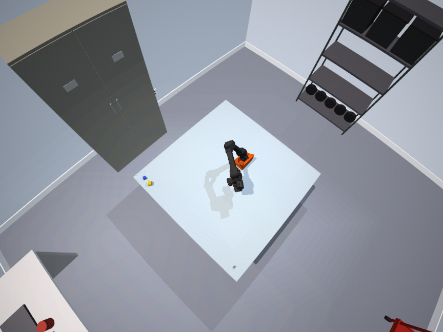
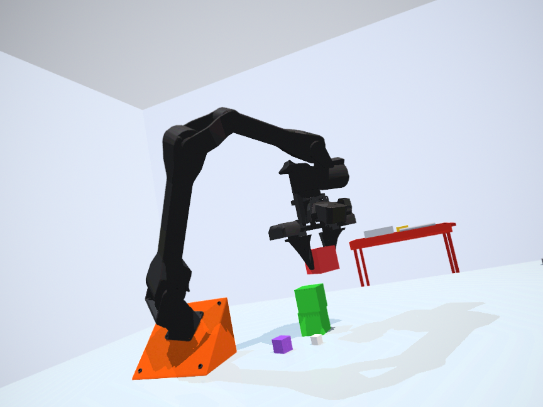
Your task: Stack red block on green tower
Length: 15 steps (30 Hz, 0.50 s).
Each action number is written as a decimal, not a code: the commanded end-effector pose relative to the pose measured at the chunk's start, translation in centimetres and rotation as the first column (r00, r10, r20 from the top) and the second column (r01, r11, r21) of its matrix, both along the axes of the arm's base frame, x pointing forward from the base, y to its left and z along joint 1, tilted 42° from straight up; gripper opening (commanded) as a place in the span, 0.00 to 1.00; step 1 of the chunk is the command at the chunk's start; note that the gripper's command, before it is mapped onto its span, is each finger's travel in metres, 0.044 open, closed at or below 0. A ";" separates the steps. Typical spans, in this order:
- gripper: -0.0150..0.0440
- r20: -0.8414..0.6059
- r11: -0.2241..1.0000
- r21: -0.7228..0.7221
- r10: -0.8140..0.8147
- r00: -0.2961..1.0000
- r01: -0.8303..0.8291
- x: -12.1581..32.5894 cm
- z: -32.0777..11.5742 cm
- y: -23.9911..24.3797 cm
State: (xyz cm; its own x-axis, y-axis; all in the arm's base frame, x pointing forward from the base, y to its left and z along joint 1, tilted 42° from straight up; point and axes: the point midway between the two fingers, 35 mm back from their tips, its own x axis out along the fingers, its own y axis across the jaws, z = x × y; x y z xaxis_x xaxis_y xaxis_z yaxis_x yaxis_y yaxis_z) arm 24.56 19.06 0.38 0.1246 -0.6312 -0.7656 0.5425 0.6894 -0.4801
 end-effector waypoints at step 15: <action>0.25 0.001 1.000 -0.011 -0.009 1.000 0.009 -4.4 -1.3 0.6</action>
State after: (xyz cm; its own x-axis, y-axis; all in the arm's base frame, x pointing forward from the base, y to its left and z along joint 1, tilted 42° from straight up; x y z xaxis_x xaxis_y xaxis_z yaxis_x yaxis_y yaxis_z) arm 20.33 19.66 -0.90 0.1233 -0.6426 -0.7562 0.5445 0.6809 -0.4898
